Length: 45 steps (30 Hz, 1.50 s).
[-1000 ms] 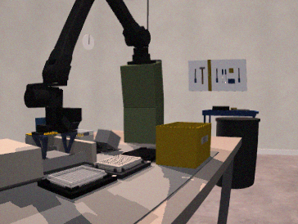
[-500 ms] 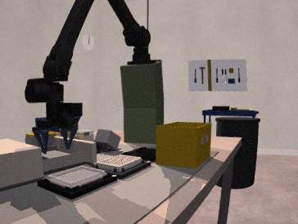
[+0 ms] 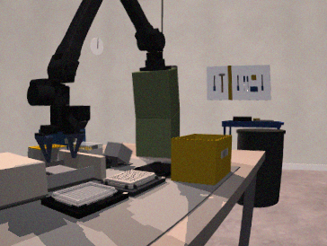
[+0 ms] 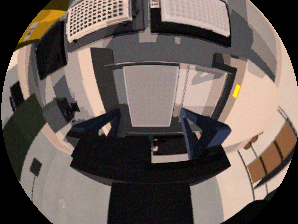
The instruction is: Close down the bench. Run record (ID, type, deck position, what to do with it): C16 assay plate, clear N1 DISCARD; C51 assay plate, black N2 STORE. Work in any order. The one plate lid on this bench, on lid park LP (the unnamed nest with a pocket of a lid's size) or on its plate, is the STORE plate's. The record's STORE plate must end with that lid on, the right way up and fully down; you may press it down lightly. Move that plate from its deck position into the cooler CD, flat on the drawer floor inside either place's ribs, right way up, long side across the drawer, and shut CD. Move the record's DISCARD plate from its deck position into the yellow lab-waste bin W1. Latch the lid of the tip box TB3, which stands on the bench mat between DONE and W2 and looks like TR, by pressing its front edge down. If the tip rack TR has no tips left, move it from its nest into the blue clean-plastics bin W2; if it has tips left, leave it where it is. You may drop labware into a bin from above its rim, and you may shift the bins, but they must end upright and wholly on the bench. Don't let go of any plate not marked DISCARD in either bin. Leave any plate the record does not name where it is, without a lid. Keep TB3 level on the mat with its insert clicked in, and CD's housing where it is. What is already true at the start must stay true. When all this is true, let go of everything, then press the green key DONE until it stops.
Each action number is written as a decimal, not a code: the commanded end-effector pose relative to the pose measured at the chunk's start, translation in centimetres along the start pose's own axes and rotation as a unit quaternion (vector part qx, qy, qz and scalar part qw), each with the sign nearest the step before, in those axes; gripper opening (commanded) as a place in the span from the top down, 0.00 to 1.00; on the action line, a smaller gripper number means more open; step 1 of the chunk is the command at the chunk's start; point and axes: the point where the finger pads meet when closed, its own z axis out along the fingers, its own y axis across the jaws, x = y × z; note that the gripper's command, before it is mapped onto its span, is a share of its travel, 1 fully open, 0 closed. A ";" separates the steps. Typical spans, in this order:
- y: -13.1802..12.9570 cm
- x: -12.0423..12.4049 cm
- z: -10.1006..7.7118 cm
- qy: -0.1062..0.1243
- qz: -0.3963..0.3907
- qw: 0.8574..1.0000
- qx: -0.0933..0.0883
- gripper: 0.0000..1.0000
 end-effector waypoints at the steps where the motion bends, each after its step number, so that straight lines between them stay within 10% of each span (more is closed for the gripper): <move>1: -1.4 -0.3 -2.3 -0.001 -0.006 1.000 0.014 0.00; 12: -1.3 -0.2 -3.5 -0.001 -0.005 1.000 0.014 0.00; 13: 0.2 0.0 -1.5 0.000 -0.003 1.000 -0.006 0.00; 27: -1.3 0.2 -5.5 0.000 -0.002 1.000 0.014 0.00; 30: 0.4 0.3 -3.4 0.001 -0.001 1.000 -0.008 0.00; 33: -1.3 0.2 -6.1 0.000 -0.002 1.000 0.014 0.00; 45: -1.2 0.5 -7.6 0.000 0.001 1.000 0.014 0.00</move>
